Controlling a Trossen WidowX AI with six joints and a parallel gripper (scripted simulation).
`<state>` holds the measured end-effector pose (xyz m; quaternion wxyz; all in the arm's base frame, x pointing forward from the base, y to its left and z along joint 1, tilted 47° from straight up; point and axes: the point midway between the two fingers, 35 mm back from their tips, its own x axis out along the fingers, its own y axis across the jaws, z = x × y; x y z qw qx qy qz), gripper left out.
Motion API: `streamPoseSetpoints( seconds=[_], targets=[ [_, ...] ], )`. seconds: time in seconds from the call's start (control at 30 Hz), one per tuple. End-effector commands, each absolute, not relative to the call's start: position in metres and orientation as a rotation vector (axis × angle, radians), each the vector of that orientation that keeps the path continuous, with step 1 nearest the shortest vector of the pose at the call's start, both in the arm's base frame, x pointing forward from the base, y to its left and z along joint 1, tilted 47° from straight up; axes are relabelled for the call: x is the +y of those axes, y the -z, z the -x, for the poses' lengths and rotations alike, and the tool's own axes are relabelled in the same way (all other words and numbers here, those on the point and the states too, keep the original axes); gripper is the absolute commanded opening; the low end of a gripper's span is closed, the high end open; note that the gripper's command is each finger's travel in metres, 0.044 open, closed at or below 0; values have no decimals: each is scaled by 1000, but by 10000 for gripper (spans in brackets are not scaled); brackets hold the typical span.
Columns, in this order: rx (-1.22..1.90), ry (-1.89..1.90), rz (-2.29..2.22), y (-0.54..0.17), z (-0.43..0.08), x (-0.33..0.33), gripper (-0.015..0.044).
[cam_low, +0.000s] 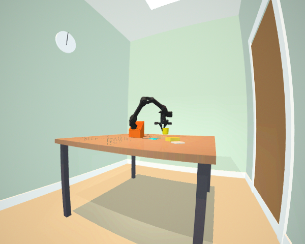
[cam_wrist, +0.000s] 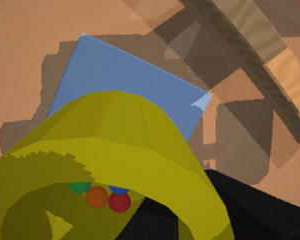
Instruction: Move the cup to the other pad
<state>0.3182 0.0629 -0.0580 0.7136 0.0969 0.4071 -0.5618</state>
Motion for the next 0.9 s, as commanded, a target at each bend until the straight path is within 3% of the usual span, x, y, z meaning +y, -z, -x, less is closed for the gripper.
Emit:
streamPoseSetpoints(
  seconds=[0.0,0.87],
  targets=[
    [898,1246,-228,47,-318,74,0],
    [899,1242,-219,45,-315,67,0]
  ],
)
